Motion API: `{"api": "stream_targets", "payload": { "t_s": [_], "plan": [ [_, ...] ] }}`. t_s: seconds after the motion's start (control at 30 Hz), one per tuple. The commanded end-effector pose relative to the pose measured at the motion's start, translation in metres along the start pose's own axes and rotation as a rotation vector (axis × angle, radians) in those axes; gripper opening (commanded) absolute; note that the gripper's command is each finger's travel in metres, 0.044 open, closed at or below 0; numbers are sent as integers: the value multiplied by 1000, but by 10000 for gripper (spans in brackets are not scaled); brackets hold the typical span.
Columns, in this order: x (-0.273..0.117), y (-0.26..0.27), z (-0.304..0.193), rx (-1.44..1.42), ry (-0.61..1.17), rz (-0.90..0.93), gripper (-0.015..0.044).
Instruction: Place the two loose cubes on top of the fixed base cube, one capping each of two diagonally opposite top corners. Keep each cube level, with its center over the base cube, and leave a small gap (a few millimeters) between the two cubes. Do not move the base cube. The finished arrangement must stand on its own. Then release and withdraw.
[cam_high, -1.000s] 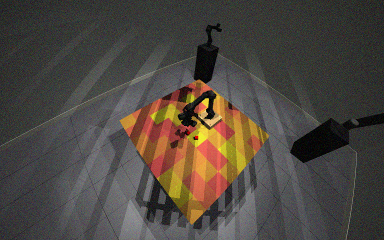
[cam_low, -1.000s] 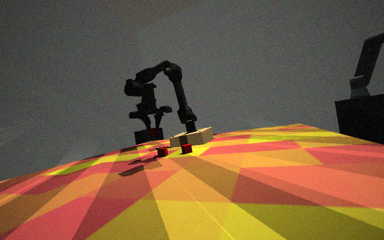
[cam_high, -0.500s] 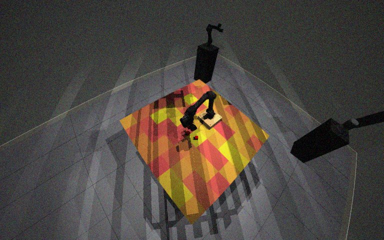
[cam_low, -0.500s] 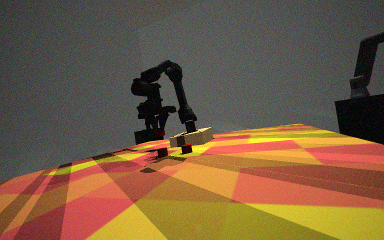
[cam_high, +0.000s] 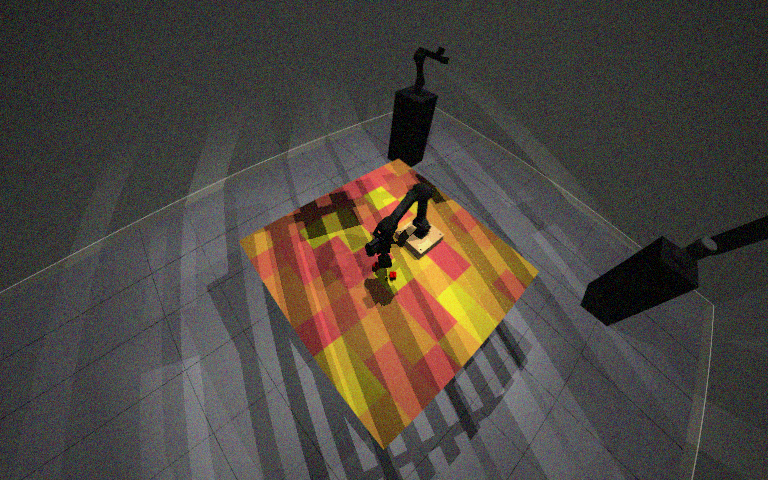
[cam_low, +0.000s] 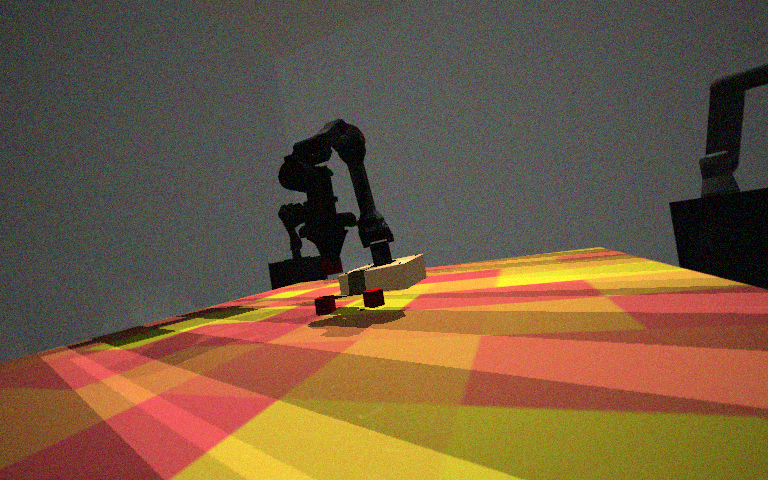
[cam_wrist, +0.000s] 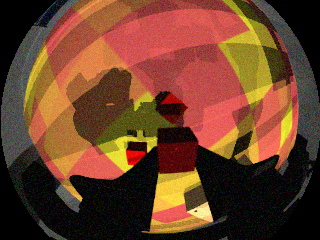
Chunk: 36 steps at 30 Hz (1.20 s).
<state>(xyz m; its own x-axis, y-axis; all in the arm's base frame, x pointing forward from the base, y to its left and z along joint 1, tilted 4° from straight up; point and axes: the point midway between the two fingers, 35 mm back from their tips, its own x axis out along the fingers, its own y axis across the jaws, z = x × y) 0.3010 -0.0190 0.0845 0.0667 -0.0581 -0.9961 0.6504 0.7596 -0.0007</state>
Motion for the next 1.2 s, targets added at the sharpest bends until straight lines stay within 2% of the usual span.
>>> {"api": "stream_targets", "payload": {
  "t_s": [0.0, 0.9, 1.17],
  "plan": [
    [4, 6, -5, 113, 0, -7, 105],
    [16, 47, -46, 855, -2, -4, 105],
    [16, 48, -47, 873, -2, -4, 105]
  ]
}}
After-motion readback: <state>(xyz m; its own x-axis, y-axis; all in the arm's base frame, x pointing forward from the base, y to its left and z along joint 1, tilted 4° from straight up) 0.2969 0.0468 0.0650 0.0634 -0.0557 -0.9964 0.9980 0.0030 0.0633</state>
